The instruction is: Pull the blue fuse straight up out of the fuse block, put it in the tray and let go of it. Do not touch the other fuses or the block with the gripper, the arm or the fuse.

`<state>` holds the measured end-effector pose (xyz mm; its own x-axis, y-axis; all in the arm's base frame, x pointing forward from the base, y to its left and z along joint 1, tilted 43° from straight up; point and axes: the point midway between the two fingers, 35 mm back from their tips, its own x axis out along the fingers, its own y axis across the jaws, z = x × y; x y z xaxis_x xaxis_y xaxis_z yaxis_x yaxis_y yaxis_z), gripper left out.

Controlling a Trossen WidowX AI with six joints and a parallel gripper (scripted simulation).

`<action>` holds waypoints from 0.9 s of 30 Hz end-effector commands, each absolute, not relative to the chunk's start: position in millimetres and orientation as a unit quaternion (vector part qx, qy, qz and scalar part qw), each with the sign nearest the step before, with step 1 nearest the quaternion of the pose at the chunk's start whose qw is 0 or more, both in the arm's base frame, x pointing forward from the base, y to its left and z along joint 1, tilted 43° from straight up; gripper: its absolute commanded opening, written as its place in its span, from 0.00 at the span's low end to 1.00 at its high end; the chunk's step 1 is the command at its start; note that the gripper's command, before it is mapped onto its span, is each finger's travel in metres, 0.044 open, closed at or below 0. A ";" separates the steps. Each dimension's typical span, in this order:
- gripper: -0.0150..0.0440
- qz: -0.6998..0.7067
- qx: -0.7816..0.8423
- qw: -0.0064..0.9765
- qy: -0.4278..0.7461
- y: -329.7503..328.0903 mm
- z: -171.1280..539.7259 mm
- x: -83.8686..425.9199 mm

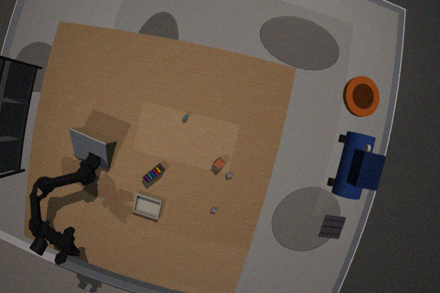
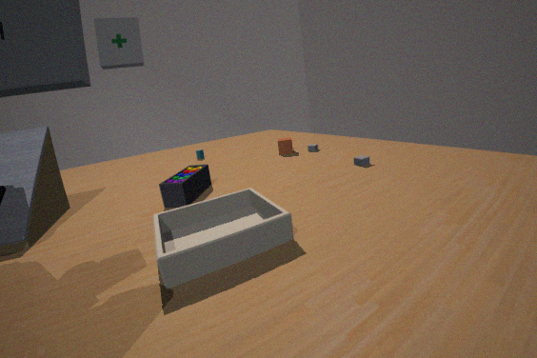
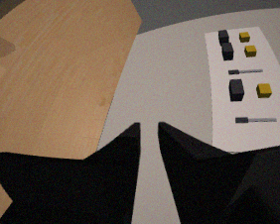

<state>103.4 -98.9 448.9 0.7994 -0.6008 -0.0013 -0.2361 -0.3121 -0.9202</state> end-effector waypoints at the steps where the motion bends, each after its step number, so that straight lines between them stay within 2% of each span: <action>1: 0.36 -0.150 -0.776 0.555 0.258 -79.8 442.0 134.8; 11: 0.36 -0.092 -0.654 0.700 0.274 -18.7 392.4 232.9; 17: 0.36 -0.069 -0.529 0.775 0.339 23.8 323.6 288.8; 27: 0.36 -0.111 -0.349 0.815 0.450 65.4 214.6 326.0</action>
<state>313.9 46.6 270.7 0.6767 -0.4775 -0.5604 -0.2044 0.6094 -0.7661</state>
